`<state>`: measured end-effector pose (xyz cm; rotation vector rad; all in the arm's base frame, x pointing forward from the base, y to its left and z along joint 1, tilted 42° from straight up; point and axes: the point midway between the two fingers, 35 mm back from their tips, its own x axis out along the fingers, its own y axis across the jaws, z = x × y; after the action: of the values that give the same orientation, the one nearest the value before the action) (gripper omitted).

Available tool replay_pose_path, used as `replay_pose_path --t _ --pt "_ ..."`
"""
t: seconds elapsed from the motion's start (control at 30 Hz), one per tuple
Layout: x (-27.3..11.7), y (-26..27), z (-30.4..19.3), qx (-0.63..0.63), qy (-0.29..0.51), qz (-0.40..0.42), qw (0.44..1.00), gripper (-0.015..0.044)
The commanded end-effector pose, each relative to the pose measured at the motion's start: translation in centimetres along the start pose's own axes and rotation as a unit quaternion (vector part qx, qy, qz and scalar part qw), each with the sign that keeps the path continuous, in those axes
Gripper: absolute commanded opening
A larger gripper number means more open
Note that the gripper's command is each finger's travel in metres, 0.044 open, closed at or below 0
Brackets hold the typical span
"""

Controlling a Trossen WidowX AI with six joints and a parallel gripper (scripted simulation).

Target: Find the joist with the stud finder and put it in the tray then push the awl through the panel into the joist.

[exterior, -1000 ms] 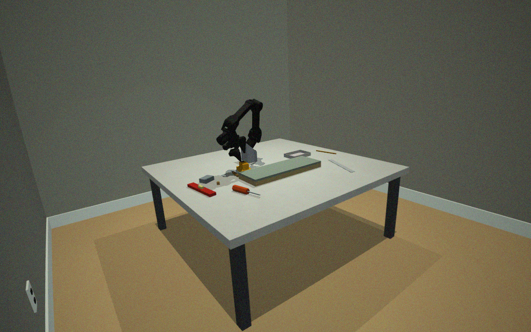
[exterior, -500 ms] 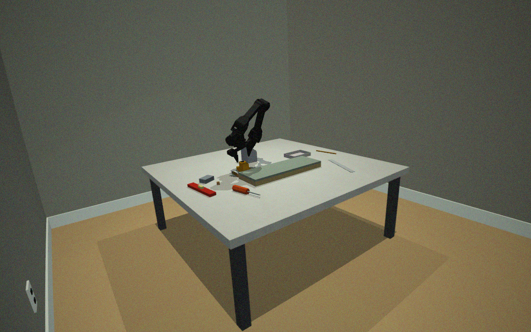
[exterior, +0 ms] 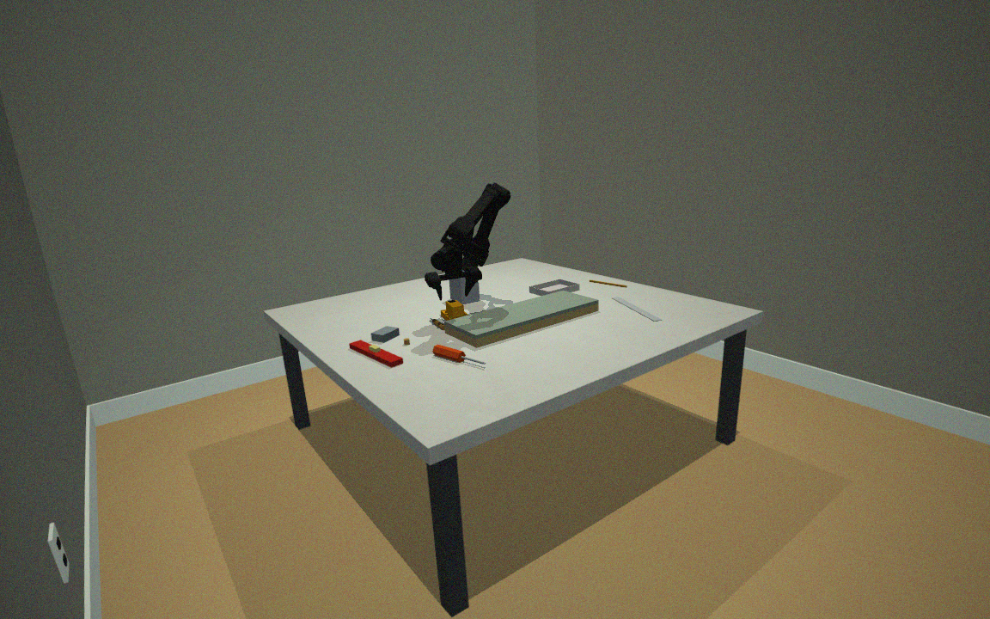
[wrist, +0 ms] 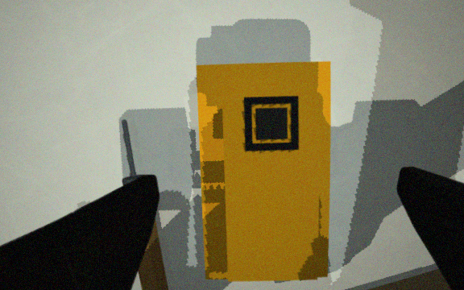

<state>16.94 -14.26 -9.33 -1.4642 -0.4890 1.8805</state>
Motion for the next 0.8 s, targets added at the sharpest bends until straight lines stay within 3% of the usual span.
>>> replay_pose_path --t 0.0,0.77 --pt "0.0 0.0 0.0 0.006 0.0 0.005 1.0 0.044" --pt "3.5 0.0 -1.1 0.005 0.0 0.005 1.0 0.044"
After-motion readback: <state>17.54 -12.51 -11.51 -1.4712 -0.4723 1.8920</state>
